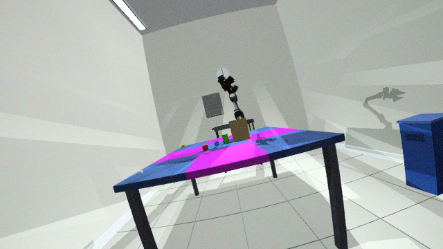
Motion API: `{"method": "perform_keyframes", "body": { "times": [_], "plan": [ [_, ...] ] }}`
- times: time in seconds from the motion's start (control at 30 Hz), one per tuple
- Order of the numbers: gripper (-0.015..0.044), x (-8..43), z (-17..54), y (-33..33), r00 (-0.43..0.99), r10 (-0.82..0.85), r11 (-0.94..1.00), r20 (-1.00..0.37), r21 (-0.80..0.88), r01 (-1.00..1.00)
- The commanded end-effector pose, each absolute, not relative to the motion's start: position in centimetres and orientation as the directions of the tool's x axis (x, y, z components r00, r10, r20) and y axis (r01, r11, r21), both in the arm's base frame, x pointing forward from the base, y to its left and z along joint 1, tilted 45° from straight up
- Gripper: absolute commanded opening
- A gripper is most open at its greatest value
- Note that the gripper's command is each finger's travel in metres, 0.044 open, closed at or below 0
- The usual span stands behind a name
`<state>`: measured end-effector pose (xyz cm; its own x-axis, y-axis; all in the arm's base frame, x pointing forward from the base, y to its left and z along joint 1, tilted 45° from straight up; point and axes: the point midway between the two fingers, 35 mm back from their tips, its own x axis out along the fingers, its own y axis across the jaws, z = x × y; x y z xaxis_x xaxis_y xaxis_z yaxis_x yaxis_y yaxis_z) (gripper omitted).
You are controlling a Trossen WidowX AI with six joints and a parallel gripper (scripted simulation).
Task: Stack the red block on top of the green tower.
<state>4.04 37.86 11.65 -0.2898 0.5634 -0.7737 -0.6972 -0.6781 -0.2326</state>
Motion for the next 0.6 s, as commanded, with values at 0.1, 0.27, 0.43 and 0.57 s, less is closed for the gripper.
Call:
{"method": "perform_keyframes", "body": {
  "times": [0.1, 0.27, 0.43, 0.57],
  "plan": [
    [0.0440, 12.9, 6.8, 36.6, -0.093, 0.431, -0.398, -0.897, -0.097, -0.912],
    [0.0440, 18.5, 3.7, 34.2, 0.005, 0.296, -0.160, -0.955, -0.054, -0.986],
    [0.0440, 23.4, 1.1, 31.6, 0.078, 0.138, 0.084, -0.987, -0.067, -0.994],
    [0.0440, 27.0, -0.8, 28.8, 0.114, 0.000, 0.267, -0.993, -0.110, -0.958]
  ]
}}
